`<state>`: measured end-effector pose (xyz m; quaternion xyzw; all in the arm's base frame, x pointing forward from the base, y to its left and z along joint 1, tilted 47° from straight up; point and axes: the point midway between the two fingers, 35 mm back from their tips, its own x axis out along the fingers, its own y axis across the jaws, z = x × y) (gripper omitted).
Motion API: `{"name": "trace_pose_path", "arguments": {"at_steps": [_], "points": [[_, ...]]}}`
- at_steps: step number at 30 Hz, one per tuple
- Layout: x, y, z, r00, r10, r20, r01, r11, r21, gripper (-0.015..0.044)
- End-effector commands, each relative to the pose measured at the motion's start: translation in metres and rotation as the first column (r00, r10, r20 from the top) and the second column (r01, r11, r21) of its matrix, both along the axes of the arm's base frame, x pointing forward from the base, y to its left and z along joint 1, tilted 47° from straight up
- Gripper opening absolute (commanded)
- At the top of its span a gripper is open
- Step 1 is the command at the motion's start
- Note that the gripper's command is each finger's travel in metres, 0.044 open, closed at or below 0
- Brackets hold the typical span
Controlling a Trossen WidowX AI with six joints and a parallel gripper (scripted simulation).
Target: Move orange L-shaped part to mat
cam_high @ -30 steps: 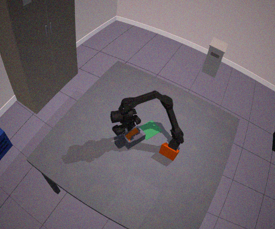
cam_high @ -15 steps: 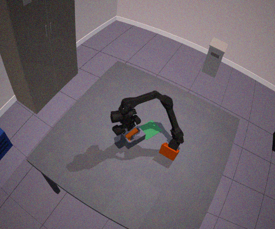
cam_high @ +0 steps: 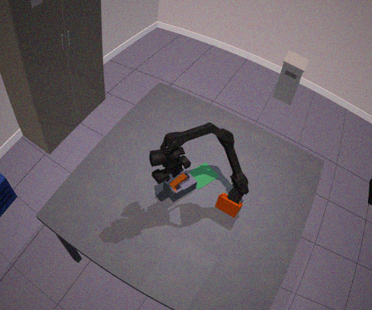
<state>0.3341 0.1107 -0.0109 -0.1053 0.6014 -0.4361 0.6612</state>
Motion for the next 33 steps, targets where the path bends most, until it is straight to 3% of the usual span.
{"name": "trace_pose_path", "arguments": {"at_steps": [1,28,33], "points": [[0.000,0.000,0.000,1.000,0.002,0.000,-0.002,1.000,0.001,0.0180],[0.000,0.000,0.000,1.000,0.002,0.000,-0.002,1.000,0.001,0.0180],[-0.002,-0.022,-0.021,1.000,-0.007,-0.004,0.007,1.000,-0.002,0.0180]]}}
